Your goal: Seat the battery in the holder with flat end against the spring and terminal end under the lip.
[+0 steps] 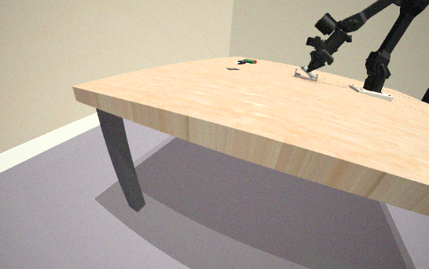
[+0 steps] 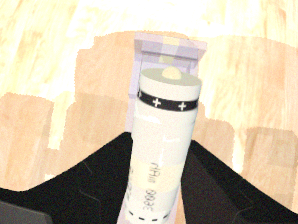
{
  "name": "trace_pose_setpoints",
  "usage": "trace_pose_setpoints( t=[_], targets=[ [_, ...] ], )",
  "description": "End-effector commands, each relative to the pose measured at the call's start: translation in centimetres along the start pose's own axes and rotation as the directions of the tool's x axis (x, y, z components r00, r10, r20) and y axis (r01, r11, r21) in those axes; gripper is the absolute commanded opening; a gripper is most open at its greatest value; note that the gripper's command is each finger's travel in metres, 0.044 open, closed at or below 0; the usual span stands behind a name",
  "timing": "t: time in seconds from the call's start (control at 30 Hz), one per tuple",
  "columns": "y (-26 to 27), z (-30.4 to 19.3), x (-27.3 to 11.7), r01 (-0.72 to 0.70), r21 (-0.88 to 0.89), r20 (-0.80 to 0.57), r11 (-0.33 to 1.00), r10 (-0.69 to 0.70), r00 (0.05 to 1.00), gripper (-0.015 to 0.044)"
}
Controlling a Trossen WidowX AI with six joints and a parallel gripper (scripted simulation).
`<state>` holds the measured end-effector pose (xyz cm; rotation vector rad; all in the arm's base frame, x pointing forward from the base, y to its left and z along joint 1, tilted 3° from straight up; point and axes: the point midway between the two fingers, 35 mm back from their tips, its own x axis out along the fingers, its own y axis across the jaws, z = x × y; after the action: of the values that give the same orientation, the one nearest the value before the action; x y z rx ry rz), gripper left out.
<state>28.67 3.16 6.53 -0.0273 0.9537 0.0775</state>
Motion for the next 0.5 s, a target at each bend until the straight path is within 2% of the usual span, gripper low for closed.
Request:
trace_pose_setpoints(
  t=[0.0,0.47],
  targets=[
    [0.03,-0.73,-0.17,-0.002,-0.004,-0.014,1.000,0.002,1.000,0.0070],
    [0.02,-0.55,0.08,-0.002,-0.002,-0.075,1.000,0.002,0.997,0.0070]
  ],
)
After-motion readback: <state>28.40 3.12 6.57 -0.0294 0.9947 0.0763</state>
